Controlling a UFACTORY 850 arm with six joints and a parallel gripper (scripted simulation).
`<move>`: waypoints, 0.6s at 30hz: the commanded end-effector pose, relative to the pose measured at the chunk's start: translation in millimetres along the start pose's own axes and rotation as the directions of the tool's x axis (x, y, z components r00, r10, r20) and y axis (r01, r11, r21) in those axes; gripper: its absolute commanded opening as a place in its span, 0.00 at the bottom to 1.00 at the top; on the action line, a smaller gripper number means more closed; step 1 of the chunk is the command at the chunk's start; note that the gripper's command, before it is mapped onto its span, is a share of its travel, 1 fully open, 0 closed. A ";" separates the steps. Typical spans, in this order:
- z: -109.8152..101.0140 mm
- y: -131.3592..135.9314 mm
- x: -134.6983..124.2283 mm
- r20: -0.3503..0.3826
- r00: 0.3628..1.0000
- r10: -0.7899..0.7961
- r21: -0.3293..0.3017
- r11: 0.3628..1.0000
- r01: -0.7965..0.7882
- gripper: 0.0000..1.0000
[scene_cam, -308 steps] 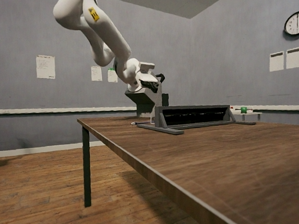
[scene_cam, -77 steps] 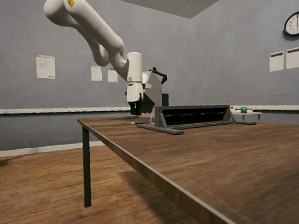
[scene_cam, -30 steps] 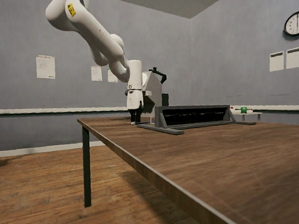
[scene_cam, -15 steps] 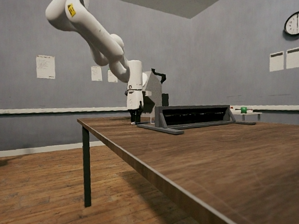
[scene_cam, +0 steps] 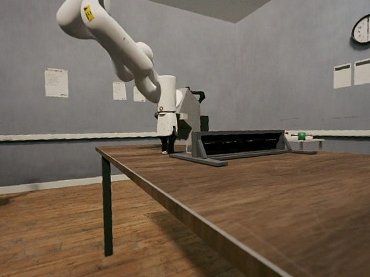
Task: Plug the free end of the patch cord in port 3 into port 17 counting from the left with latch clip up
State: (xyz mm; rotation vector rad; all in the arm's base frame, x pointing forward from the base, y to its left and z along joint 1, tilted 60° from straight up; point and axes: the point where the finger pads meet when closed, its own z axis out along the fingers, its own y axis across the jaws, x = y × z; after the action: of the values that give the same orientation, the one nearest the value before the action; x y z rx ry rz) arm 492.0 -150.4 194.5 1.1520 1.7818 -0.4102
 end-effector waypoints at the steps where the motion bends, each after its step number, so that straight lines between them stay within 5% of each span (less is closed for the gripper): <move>1: 1.3 0.2 0.0 0.000 1.000 0.000 -0.001 1.000 0.000 0.39; 18: 5.8 0.2 0.0 0.000 1.000 0.000 -0.001 1.000 0.000 0.39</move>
State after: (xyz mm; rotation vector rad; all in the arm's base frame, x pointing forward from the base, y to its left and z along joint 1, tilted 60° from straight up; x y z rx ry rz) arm 494.7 -153.9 192.0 1.1520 1.7818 -0.4101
